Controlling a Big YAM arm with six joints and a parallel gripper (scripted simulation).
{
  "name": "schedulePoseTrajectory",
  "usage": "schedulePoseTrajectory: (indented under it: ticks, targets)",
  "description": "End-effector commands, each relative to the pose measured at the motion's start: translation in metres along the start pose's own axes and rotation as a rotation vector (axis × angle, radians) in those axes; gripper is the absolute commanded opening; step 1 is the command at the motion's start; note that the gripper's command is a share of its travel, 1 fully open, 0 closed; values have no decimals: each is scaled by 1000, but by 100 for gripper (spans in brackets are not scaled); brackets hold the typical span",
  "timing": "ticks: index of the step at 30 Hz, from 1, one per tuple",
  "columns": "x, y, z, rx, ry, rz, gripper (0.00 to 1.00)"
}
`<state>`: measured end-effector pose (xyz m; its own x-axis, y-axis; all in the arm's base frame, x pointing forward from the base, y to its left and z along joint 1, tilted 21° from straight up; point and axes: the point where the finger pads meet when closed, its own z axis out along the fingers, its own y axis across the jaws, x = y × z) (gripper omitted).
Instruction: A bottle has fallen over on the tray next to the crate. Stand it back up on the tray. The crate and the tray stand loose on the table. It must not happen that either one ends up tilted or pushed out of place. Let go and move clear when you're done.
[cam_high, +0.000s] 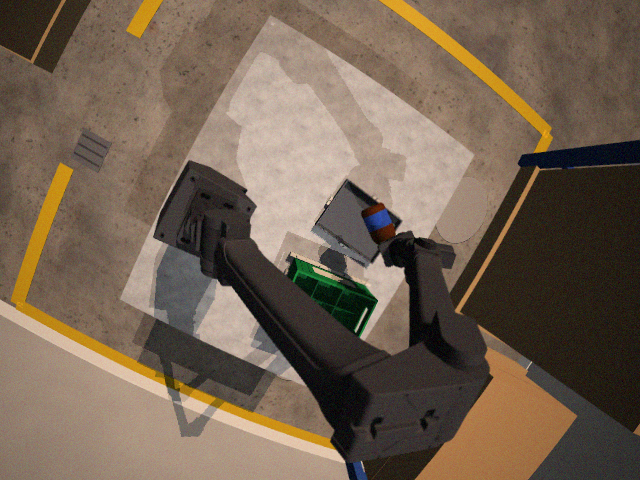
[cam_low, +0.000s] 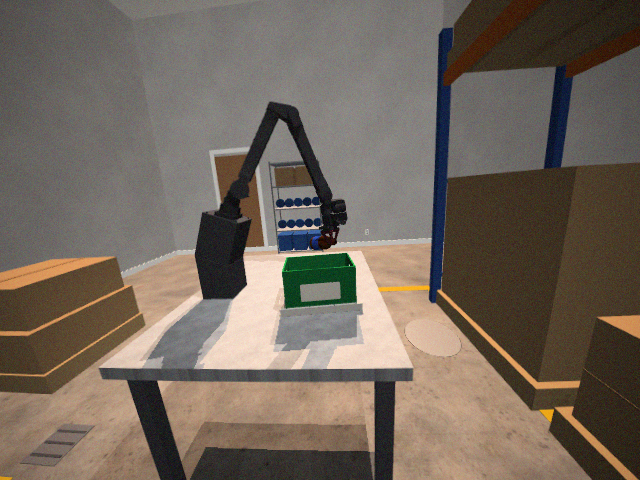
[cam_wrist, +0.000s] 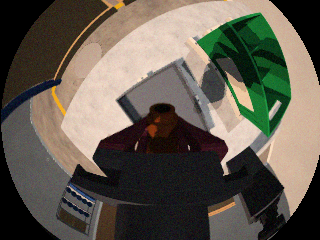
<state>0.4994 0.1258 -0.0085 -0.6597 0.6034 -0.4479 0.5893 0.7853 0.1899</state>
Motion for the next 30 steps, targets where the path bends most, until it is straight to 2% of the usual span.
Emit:
schedulePoseTrajectory:
  ticks: [1, 17, 30]
  targets:
    - [-7, 15, -17, -50, -27, 14, 0]
    - [-7, 15, -17, -50, -36, 13, 0]
    - [-5, 14, -16, -47, -103, 13, 0]
